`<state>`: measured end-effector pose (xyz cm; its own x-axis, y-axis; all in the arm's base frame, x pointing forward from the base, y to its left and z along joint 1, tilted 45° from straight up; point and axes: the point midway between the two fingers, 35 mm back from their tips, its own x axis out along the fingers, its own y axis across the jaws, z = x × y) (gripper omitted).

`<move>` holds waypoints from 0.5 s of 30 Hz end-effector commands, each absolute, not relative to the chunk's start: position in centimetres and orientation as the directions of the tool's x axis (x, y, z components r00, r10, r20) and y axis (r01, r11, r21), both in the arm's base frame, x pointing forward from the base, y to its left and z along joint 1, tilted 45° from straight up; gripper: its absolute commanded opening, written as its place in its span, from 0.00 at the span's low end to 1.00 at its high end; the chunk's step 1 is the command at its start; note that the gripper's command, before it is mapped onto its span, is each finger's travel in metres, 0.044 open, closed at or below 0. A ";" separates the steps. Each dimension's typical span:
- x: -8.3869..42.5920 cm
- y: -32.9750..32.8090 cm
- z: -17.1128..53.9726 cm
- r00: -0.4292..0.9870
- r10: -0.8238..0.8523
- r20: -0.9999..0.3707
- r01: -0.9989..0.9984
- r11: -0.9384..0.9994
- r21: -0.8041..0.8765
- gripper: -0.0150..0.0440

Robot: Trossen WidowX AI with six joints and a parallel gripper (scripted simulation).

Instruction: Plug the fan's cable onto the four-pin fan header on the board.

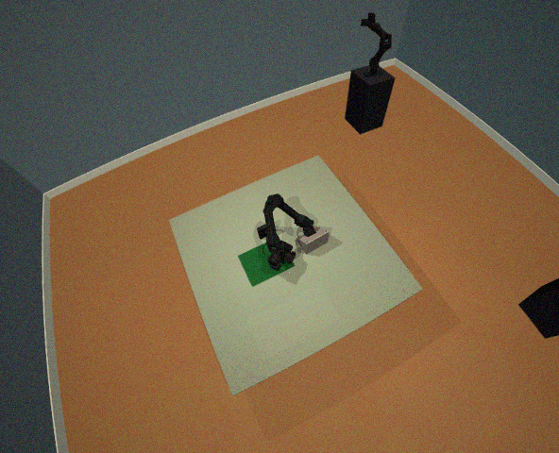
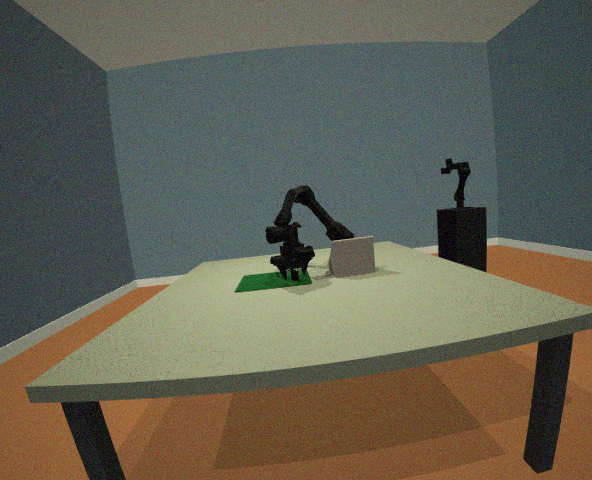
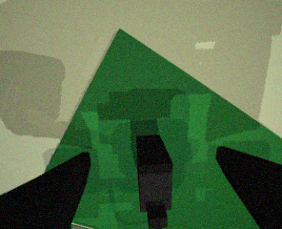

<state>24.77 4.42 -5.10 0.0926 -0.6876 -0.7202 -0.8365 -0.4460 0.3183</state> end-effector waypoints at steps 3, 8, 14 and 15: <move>24.5 4.1 -5.3 0.087 -0.694 -0.714 -0.832 -0.445 0.332 1.00; 24.7 4.3 -5.2 0.090 -0.689 -0.719 -0.836 -0.445 0.322 0.82; 24.7 4.3 -5.2 0.090 -0.689 -0.719 -0.836 -0.445 0.322 0.56; 24.7 4.3 -5.2 0.090 -0.689 -0.719 -0.836 -0.445 0.322 0.51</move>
